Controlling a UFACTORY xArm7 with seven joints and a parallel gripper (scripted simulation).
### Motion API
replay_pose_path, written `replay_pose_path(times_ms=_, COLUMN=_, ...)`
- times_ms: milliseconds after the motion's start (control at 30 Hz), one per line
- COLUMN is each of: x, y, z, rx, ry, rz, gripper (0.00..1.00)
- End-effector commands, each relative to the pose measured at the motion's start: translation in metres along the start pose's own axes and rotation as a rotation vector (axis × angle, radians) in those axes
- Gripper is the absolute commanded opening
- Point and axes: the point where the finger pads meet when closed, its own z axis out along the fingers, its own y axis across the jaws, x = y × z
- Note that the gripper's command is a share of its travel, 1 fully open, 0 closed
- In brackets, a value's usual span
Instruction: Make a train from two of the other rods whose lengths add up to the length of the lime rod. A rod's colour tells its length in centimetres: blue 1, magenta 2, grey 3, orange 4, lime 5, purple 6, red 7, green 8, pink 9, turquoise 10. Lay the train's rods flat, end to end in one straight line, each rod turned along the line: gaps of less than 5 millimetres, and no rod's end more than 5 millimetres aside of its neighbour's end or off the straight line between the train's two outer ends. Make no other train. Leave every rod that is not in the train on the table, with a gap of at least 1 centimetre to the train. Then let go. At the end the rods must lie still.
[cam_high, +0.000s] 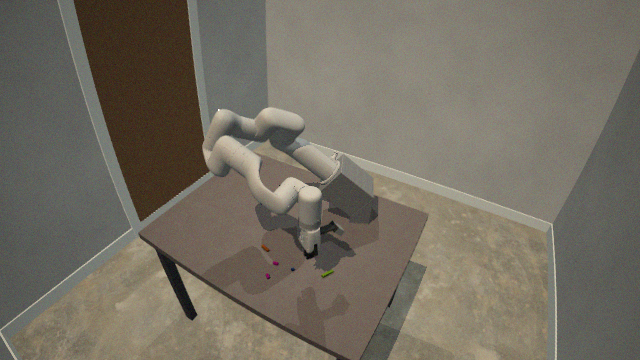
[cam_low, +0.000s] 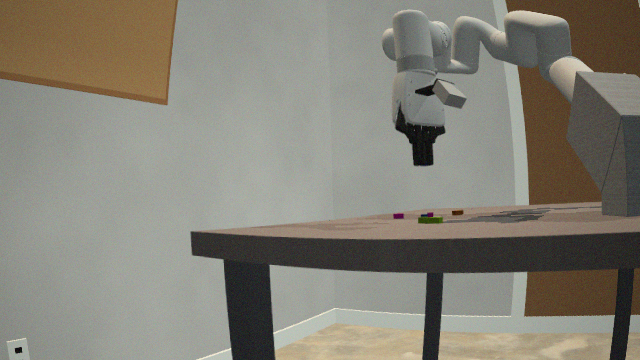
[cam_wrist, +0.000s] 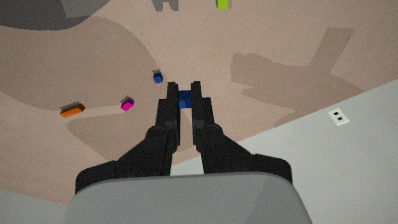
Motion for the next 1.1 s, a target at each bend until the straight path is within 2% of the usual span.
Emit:
replay_pose_path(times_ms=0, x=-0.001, y=0.002, z=-0.001, rx=-0.002, ry=-0.003, rz=0.005, gripper=0.04)
replay_pose_path(times_ms=333, x=-0.001, y=0.002, z=0.000, rx=-0.002, ry=-0.003, rz=0.005, gripper=0.04)
replay_pose_path(times_ms=600, x=-0.001, y=0.003, z=0.010, rx=-0.002, ry=-0.003, rz=0.005, gripper=0.04)
replay_pose_path(times_ms=1067, x=-0.001, y=0.003, z=0.067, rx=-0.002, ry=-0.003, rz=0.005, gripper=0.04)
